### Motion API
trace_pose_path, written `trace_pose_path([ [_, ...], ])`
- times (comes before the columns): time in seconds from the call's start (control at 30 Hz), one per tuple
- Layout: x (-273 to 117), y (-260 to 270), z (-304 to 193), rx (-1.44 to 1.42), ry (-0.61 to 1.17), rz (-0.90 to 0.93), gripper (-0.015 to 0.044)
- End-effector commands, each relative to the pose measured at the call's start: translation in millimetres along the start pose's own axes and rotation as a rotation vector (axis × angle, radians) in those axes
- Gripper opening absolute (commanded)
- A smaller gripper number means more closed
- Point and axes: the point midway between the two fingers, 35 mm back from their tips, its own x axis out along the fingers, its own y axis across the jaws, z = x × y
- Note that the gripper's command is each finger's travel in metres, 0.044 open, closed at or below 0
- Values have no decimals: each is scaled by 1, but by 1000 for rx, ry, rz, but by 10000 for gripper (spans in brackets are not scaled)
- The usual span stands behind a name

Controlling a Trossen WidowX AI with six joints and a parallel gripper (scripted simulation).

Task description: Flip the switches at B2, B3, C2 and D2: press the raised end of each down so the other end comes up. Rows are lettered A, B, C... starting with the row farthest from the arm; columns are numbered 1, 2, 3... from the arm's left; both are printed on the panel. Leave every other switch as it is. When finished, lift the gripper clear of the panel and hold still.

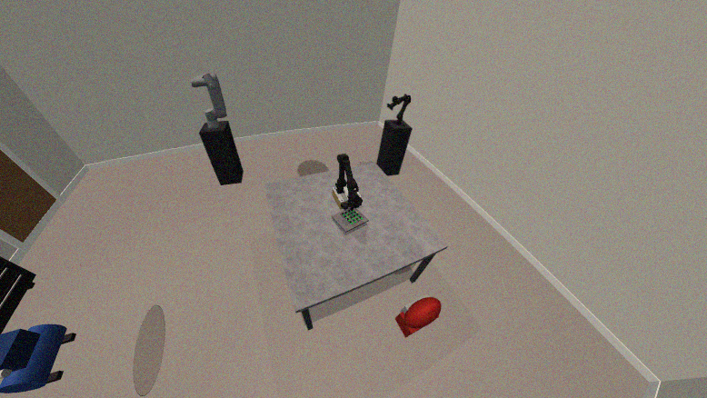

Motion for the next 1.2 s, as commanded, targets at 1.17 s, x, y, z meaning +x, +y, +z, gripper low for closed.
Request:
trace_pose_path([
  [1.17, 29, 1, -2, 3, 1, 0, 0],
])
